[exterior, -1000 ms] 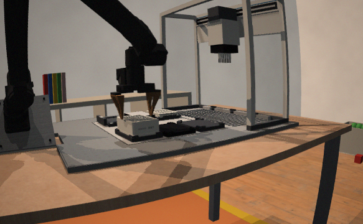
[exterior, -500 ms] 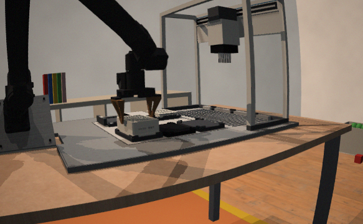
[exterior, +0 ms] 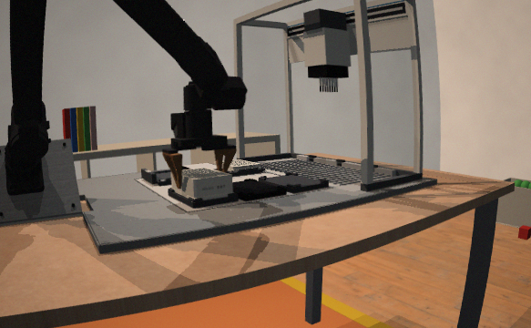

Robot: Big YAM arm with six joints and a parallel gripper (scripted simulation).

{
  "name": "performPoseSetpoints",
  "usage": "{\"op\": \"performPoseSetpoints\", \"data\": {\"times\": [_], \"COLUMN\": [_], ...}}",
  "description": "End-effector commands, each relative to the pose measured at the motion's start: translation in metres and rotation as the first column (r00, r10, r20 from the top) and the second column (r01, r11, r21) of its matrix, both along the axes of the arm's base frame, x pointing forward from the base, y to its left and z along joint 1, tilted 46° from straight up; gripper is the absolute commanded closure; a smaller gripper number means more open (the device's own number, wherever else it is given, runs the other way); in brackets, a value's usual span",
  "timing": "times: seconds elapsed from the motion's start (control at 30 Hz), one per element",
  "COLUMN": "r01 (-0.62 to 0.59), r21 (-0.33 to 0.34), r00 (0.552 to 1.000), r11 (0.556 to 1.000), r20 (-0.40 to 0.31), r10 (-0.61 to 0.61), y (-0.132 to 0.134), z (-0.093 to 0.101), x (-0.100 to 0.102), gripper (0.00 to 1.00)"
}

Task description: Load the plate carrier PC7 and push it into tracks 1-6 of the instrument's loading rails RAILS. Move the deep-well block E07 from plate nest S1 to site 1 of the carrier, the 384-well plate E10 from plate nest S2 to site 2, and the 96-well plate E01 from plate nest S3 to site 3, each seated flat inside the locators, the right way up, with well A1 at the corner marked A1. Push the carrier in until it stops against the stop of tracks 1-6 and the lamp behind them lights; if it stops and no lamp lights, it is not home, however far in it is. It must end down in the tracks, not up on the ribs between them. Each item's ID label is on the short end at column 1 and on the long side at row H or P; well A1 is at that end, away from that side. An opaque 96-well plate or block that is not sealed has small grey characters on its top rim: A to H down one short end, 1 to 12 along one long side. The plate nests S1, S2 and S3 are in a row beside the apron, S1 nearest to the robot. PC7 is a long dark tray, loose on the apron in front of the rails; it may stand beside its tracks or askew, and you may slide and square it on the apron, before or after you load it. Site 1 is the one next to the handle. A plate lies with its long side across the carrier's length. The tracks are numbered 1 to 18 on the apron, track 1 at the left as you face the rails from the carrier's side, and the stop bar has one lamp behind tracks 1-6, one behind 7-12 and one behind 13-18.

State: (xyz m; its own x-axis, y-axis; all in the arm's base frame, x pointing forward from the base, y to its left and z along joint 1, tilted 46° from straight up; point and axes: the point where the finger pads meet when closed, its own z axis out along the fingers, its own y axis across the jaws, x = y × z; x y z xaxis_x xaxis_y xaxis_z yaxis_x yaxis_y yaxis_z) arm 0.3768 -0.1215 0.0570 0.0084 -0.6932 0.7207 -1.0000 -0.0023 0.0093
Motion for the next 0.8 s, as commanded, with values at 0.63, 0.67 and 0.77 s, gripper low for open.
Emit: {"op": "performPoseSetpoints", "data": {"times": [0.63,0.67,0.77], "r01": [-0.016,-0.016,-0.016], "r21": [-0.001,-0.001,-0.001], "r00": [1.000,1.000,1.000], "r11": [1.000,1.000,1.000], "r20": [0.020,0.020,0.020], "r10": [0.016,0.016,0.016], "y": [-0.006,-0.006,-0.008], "z": [-0.003,-0.003,-0.003], "x": [0.010,0.010,0.009], "gripper": [0.00,0.00,1.00]}}
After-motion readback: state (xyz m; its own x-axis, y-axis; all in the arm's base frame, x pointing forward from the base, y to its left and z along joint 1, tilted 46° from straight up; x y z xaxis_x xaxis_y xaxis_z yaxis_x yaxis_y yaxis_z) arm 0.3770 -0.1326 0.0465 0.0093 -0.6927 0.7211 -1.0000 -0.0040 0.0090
